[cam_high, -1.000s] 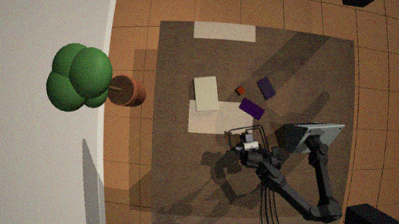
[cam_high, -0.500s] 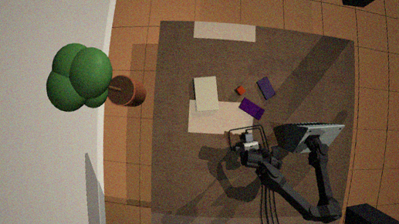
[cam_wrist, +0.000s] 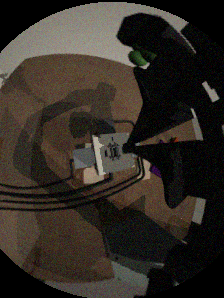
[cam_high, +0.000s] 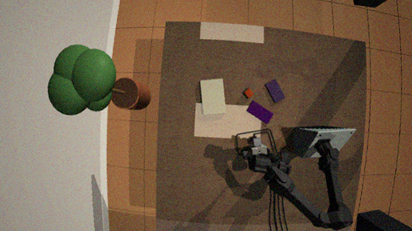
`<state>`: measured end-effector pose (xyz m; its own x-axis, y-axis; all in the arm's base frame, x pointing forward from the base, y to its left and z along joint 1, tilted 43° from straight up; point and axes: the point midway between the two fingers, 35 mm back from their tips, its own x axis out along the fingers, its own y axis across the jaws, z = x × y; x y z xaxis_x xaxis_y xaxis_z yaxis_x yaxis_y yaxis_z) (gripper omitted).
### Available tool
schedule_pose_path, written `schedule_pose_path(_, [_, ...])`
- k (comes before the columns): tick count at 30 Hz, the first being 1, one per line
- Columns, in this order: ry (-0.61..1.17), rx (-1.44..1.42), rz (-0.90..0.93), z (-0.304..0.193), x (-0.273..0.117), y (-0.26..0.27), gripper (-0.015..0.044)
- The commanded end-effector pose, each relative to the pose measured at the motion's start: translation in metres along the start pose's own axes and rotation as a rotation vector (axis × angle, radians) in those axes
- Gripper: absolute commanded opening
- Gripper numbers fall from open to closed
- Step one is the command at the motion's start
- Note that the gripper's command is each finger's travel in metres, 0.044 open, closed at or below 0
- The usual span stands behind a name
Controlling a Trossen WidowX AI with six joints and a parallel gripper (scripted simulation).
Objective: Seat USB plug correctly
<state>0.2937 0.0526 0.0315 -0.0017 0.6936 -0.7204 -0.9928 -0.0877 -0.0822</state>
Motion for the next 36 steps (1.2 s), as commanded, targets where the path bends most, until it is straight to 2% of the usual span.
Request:
schedule_pose_path(1, [-0.007, -0.007, -0.002, 0.0008, 0.0008, -0.0002, 0.0])
schedule_pose_path(36, [-0.032, -0.015, -0.001, 0.0033, 0.005, 0.0002, 0.0])
